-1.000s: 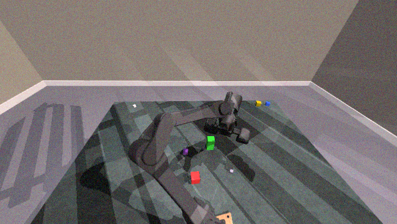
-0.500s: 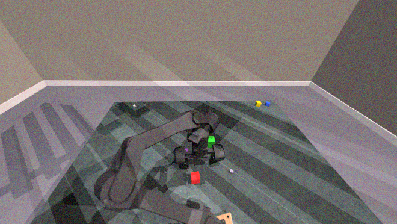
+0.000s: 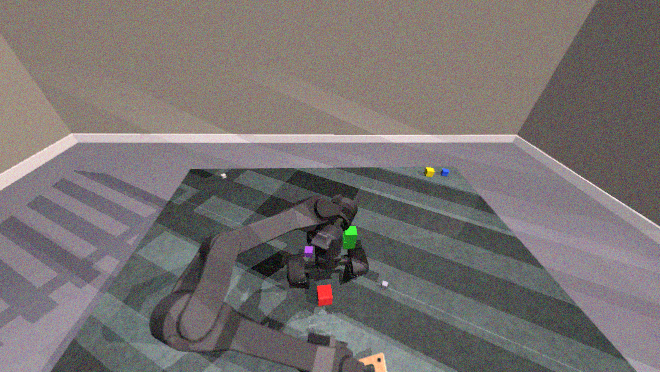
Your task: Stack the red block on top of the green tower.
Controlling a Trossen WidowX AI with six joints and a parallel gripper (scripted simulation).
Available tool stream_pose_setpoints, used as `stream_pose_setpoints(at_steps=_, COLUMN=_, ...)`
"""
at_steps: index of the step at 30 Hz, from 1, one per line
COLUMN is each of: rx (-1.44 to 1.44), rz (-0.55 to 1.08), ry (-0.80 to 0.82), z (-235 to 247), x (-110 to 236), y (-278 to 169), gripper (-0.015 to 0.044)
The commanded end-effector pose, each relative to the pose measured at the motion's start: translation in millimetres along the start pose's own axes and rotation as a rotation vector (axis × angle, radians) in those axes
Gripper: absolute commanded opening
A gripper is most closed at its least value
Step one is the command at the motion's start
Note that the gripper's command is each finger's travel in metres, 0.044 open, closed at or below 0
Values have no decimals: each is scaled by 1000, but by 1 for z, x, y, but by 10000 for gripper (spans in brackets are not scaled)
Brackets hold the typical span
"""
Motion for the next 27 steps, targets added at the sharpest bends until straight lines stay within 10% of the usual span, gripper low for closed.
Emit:
stream_pose_setpoints(at_steps=1, rx=-3, rz=5, ry=8, z=4, x=-23, y=-3, gripper=440)
stream_pose_setpoints(at_steps=27, rx=-3, rz=4, ry=8, z=3, x=-56, y=-3, gripper=440)
Point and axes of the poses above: the point midway between the two fingers, 35 mm back from their tips, its own x axis back along the fingers, its own z axis across the jaws, y = z × x, the point moved 6 cm from there along x, back along the fingers, and after that the axes turned 15 degrees about -x, right-handed, at the moved point
